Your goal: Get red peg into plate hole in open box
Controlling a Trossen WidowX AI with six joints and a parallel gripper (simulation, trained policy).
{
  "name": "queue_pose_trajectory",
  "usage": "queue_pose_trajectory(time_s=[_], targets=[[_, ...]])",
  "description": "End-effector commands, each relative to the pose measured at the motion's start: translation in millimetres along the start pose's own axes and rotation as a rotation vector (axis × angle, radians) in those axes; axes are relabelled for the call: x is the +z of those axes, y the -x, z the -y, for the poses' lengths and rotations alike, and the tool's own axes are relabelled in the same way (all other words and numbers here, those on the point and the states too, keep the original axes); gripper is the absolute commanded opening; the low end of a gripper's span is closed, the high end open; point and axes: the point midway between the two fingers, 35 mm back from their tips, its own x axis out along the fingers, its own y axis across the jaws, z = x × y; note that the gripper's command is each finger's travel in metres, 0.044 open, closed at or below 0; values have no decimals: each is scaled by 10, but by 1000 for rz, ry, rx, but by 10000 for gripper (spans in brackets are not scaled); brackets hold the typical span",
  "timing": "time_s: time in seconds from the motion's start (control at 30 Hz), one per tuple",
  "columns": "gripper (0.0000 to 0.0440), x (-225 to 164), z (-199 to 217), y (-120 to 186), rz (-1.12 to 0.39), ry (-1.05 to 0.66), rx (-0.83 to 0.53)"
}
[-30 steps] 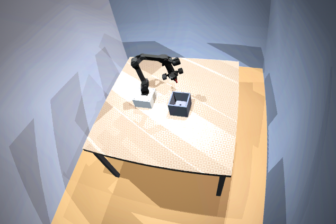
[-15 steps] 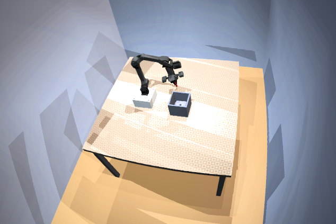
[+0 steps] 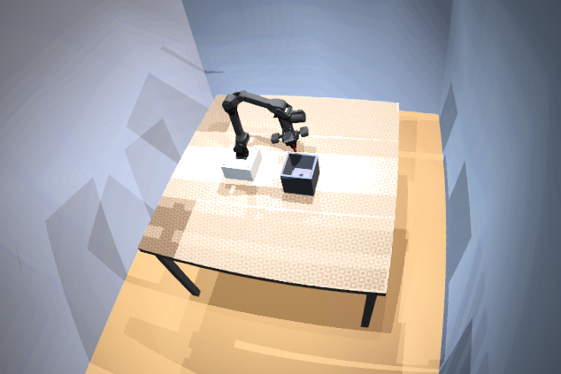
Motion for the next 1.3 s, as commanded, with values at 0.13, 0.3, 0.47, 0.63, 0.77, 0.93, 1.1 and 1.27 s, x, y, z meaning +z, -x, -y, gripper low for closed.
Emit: queue_pose_trajectory(time_s=[0.13, 0.3, 0.47, 0.63, 0.77, 0.93, 1.1, 1.27], targets=[[0, 160, -6, -121, -13, 5, -35], [0, 267, -4, -214, -15, 5, -50], [0, 360, 10, -338, -19, 6, -67], [0, 427, 17, -474, -26, 7, -77], [0, 464, 16, -586, -34, 9, -82], [0, 508, 1, -709, -43, 14, -82], [0, 562, -23, -817, -47, 26, -77], [0, 585, -27, -946, -57, 44, -81]])
